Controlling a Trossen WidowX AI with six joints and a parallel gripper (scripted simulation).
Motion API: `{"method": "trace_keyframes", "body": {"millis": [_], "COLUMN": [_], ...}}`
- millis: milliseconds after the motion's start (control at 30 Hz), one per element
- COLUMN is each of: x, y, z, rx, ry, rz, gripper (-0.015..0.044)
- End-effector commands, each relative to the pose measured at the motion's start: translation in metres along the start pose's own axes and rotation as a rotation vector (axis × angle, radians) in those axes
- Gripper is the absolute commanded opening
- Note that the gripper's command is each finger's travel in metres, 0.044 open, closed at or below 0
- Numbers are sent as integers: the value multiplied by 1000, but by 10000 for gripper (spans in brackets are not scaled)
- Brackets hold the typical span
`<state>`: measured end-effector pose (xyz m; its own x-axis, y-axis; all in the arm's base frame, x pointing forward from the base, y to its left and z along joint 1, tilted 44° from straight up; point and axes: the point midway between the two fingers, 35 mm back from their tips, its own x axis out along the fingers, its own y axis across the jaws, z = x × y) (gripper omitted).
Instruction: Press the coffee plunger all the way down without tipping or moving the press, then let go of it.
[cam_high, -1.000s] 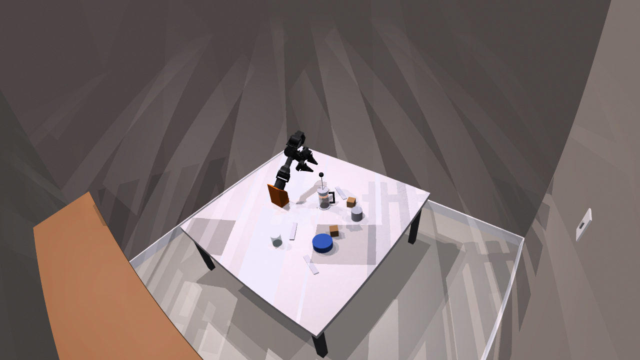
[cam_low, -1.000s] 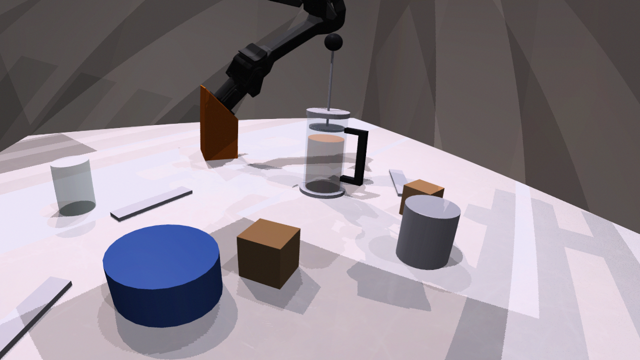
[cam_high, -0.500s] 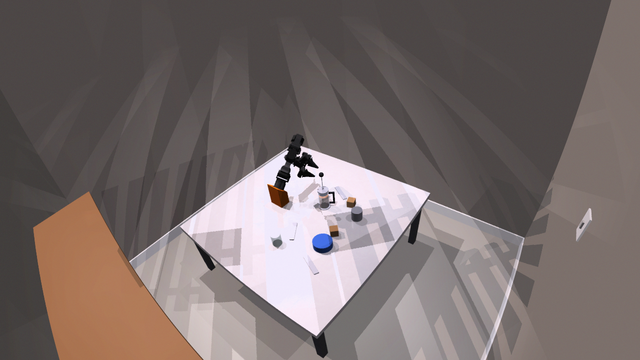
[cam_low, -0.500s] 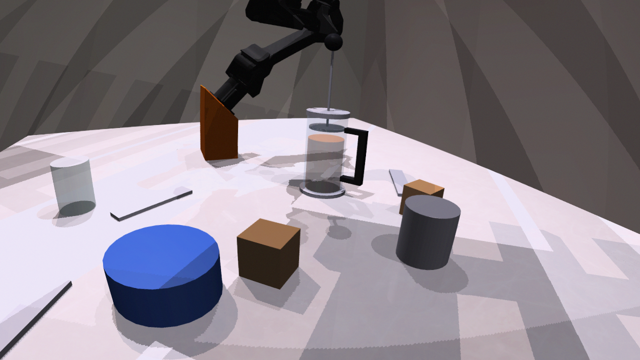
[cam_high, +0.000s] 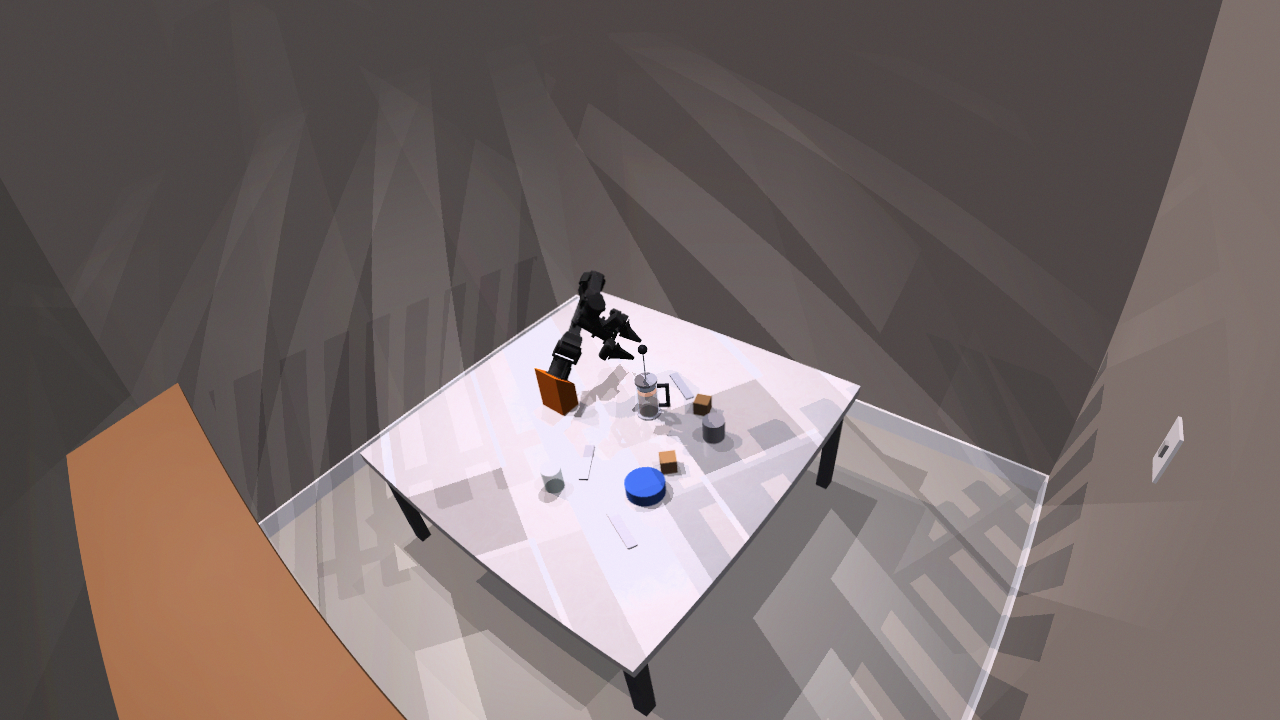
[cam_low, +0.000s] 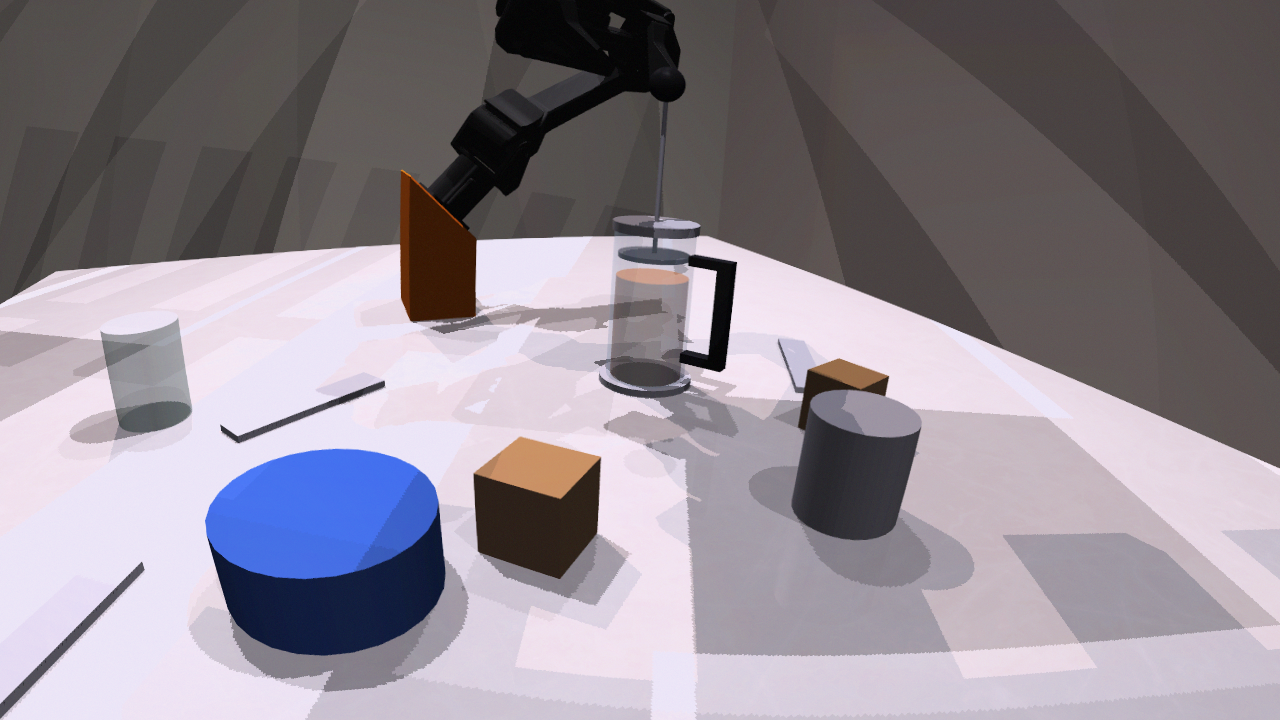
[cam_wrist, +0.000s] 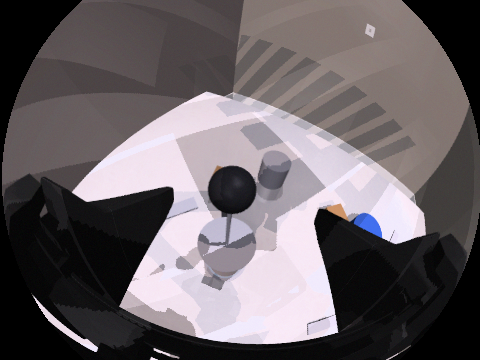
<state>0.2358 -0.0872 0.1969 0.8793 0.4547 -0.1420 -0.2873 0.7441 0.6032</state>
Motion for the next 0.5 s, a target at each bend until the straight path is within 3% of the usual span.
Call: {"method": "trace_keyframes", "body": {"millis": [0,467], "x": [5,17], "y": [1,8], "z": [-1,6], "rx": [-1,11], "ry": [2,-44], "rz": [-3,6], "gripper": [440,440]}}
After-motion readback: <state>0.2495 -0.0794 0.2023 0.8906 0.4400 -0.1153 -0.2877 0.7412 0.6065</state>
